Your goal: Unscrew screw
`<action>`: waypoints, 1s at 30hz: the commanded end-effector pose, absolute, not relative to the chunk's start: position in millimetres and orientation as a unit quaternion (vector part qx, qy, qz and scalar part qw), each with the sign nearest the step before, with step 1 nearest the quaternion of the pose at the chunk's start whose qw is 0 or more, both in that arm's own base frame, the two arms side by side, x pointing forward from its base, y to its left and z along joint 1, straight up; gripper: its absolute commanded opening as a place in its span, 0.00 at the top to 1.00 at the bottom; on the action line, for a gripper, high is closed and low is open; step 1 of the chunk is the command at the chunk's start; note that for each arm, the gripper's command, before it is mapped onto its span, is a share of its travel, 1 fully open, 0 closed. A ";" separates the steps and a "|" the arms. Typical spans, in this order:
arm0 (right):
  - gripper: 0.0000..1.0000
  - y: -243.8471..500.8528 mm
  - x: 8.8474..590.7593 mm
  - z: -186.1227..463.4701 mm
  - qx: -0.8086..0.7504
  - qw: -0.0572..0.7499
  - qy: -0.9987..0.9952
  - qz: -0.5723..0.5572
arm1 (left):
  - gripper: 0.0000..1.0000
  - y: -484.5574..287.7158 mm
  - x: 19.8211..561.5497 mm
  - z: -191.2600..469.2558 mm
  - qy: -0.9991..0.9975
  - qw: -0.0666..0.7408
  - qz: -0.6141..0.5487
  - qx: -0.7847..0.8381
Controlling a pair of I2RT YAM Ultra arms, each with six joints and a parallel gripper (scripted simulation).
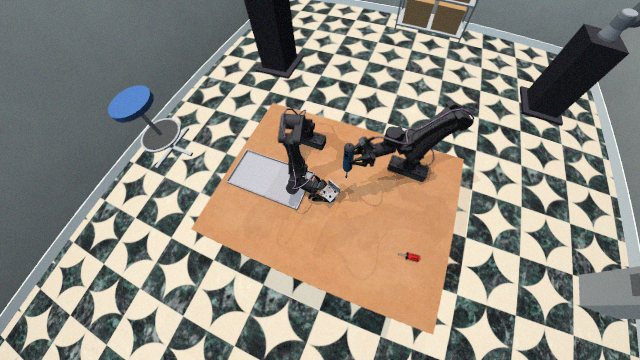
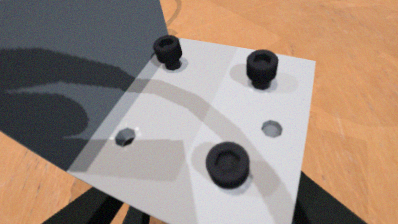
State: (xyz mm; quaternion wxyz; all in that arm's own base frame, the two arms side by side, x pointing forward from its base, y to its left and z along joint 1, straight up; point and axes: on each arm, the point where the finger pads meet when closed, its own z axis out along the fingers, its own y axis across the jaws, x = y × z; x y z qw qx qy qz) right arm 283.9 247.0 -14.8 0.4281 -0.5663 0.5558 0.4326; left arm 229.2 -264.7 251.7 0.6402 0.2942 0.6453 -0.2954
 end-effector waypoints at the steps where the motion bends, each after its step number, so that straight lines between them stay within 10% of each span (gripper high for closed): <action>1: 0.41 248.7 286.8 -9.2 -0.569 0.434 0.549 0.433 | 0.58 -261.3 231.0 315.5 0.588 0.695 -0.316 0.268; 30: 0.41 248.7 286.8 -9.2 -0.569 0.434 0.549 0.433 | 0.58 -262.2 232.3 325.9 0.590 0.694 -0.315 0.267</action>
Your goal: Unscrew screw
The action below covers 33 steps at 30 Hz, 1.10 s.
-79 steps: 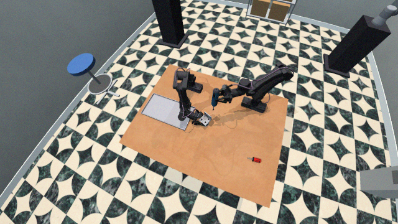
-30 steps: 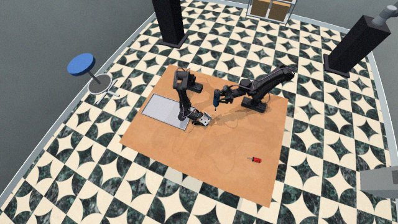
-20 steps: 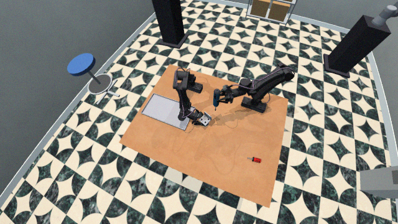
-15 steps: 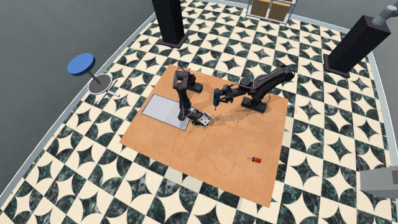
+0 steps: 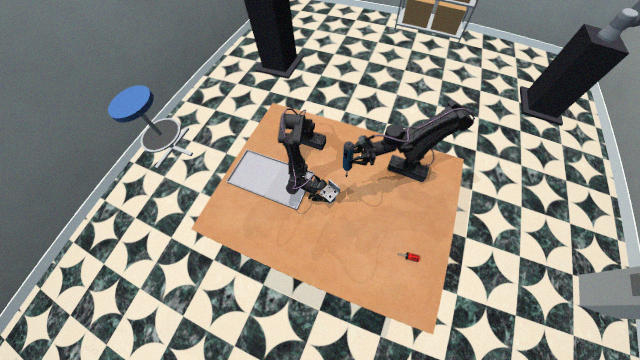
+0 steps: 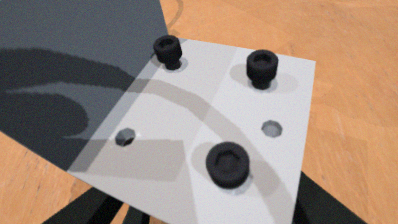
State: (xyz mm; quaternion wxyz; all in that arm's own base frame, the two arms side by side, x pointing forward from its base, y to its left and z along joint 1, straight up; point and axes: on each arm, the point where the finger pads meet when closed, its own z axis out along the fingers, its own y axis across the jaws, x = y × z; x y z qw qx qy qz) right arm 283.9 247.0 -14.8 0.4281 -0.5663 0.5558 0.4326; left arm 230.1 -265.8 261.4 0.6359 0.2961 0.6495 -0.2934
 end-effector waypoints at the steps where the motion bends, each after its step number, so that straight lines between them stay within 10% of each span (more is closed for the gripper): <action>1: 0.41 248.7 286.8 -9.2 -0.569 0.434 0.549 0.433 | 0.58 -262.4 232.6 325.8 0.590 0.694 -0.315 0.267; 33: 0.41 248.7 286.8 -9.2 -0.569 0.434 0.549 0.433 | 0.58 -253.4 260.2 280.8 0.674 0.637 -0.285 0.244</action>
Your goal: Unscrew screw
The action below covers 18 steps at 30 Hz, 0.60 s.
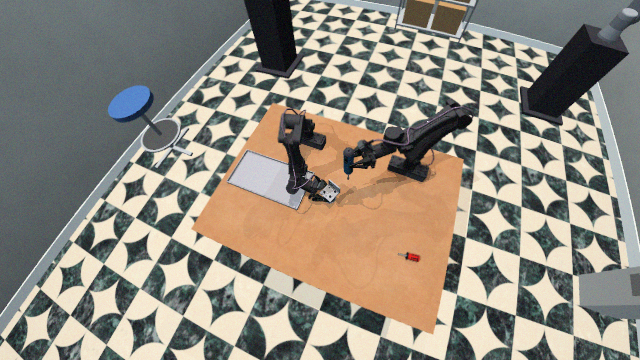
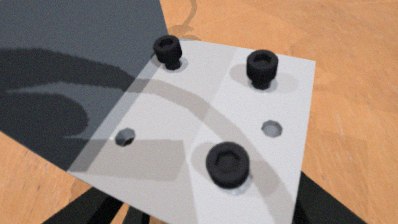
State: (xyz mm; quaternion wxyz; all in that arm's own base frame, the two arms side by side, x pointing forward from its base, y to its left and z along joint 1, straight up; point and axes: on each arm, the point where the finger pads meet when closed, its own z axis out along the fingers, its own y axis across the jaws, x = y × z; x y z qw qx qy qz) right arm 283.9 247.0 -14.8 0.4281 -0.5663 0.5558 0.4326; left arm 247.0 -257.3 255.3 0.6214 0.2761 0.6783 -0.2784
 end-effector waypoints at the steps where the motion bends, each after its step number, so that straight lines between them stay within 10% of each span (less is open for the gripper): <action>1: 0.41 248.7 286.8 -9.2 -0.569 0.434 0.549 0.433 | 0.58 -252.0 262.9 275.4 0.683 0.629 -0.282 0.242; 18: 0.41 248.7 286.8 -9.2 -0.569 0.434 0.549 0.433 | 0.58 -226.4 297.8 243.0 0.755 0.577 -0.254 0.181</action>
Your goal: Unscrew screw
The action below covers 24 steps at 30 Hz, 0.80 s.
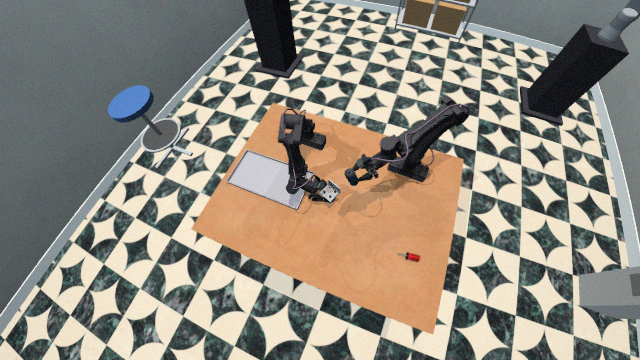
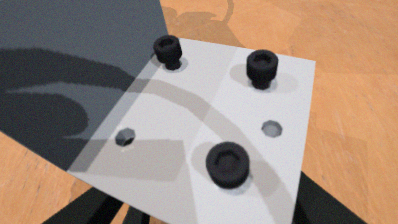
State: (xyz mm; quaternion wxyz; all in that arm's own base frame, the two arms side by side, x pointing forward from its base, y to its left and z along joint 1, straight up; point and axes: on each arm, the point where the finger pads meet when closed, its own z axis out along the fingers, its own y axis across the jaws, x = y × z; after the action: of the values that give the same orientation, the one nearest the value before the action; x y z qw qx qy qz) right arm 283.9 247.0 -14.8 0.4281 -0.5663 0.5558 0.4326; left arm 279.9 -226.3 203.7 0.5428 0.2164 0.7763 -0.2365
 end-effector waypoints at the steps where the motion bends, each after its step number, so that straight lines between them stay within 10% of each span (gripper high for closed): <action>1: 0.41 248.7 286.8 -9.2 -0.569 0.434 0.549 0.433 | 0.58 -224.1 300.3 240.8 0.760 0.573 -0.253 0.175; 24: 0.41 248.7 286.8 -9.2 -0.569 0.434 0.549 0.433 | 0.58 -180.5 331.4 222.0 0.819 0.522 -0.226 0.077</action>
State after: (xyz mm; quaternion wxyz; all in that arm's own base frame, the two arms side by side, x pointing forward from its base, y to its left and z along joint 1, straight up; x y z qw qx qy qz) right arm 283.9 247.0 -14.8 0.4281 -0.5663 0.5558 0.4326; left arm 317.6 -175.5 168.9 0.4664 0.0950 0.8575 -0.1954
